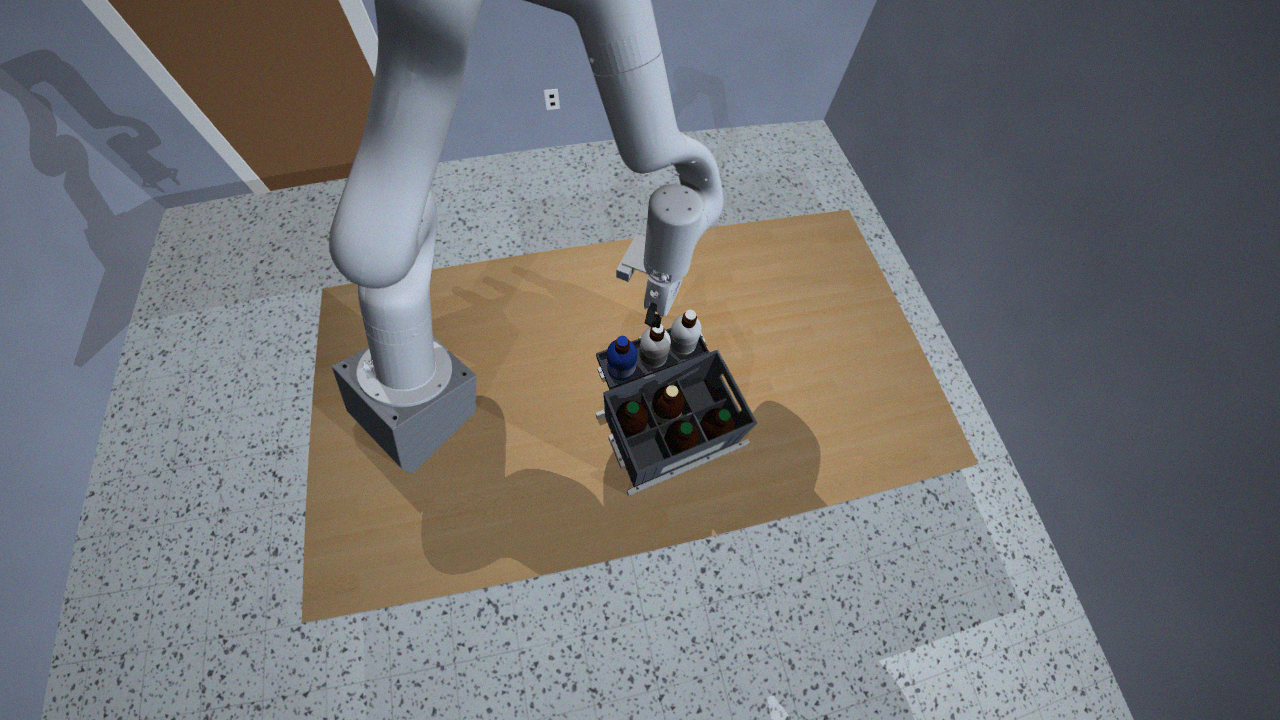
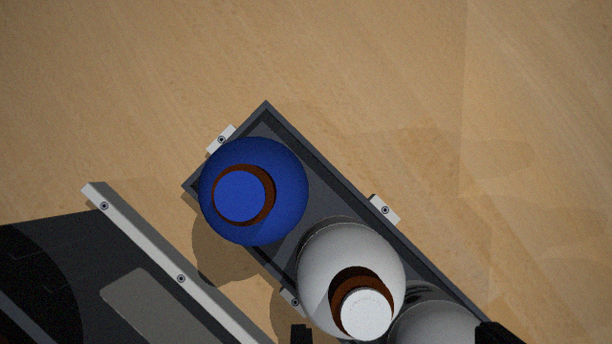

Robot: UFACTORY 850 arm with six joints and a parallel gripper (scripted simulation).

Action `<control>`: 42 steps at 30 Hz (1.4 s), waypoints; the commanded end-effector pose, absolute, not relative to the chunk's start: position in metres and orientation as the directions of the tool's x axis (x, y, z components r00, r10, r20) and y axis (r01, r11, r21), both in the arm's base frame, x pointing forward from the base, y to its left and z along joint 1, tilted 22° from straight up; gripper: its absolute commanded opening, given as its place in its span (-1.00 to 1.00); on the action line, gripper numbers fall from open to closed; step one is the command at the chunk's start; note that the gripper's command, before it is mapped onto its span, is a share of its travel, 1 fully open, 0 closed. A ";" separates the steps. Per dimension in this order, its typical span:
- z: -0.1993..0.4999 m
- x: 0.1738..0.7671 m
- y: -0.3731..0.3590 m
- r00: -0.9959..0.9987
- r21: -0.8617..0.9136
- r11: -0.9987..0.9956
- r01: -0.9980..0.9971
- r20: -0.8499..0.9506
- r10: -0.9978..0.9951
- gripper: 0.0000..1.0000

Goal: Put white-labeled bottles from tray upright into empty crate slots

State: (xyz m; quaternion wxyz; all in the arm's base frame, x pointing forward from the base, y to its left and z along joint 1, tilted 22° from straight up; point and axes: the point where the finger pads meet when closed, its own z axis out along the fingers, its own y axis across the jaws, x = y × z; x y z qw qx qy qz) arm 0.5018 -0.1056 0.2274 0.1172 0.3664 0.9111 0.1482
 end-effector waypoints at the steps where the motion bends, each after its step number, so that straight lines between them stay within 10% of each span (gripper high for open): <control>1: 0.228 0.503 -0.106 -0.704 0.357 0.688 0.632 -0.107 0.703 0.31; 42: 0.198 0.515 -0.100 -0.704 0.354 0.688 0.633 -0.105 0.702 0.31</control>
